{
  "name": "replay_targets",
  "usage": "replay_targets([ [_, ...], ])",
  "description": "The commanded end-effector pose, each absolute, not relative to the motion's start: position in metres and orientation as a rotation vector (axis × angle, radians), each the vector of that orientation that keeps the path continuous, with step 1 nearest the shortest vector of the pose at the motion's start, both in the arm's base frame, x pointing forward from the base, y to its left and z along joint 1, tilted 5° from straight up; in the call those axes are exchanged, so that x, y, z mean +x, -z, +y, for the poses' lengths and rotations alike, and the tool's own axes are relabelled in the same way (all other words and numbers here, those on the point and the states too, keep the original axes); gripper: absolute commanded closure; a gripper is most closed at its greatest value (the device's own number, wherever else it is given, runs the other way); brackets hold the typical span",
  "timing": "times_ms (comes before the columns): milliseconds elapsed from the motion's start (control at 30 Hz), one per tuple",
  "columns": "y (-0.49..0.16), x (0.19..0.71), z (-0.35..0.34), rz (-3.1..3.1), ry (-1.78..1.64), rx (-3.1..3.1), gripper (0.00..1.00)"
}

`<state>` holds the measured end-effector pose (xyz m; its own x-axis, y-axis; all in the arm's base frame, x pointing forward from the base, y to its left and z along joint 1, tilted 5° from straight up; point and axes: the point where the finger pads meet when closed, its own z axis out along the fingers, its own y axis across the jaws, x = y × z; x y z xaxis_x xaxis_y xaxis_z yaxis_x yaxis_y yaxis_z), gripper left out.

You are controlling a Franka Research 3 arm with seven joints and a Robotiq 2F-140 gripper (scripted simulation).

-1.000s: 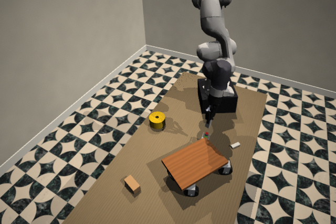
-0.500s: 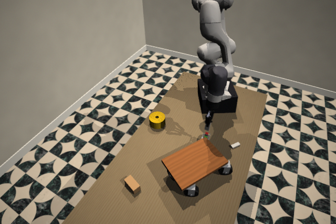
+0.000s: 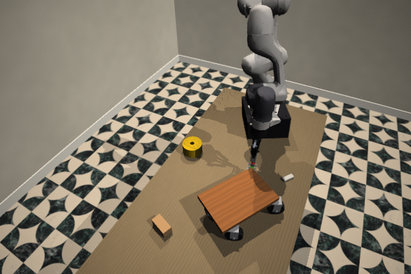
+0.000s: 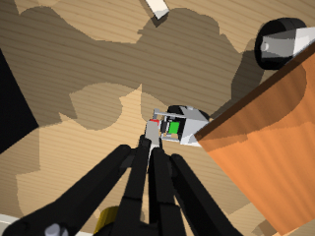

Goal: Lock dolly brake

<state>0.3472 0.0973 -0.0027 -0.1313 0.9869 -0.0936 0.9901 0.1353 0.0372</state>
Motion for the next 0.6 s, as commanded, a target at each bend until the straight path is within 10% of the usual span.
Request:
replay_targets([
  [0, 0.0052, 0.3512, 0.1000, 2.373, 0.039, 1.936, 1.00],
  [567, 0.0082, 0.3514, 0.0998, 2.373, 0.039, 1.936, 1.00],
])
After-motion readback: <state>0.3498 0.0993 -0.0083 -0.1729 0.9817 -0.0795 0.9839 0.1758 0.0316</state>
